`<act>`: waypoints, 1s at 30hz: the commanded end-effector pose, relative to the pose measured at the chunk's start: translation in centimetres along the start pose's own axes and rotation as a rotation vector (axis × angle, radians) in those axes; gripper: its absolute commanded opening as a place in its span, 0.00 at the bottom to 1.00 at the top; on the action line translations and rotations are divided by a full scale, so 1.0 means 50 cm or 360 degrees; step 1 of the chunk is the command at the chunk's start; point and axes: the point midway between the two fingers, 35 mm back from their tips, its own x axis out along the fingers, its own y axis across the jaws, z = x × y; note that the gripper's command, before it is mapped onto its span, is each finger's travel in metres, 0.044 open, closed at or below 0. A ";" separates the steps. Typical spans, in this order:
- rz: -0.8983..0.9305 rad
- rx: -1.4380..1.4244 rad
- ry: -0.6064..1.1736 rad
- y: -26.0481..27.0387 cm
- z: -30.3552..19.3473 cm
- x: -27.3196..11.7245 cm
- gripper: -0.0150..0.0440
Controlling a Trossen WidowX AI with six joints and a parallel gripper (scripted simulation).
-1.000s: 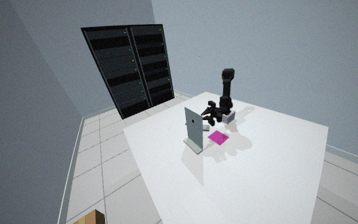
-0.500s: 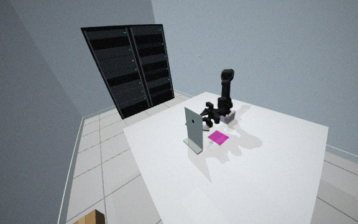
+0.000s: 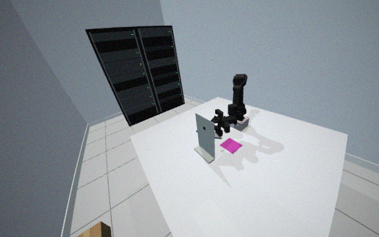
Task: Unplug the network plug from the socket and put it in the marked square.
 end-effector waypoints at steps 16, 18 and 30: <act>-0.0005 0.0009 -0.0008 -0.002 0.004 0.010 0.35; -0.0005 0.0009 -0.0008 -0.002 0.004 0.010 0.33; -0.0005 0.0009 -0.0008 -0.002 0.003 0.009 0.25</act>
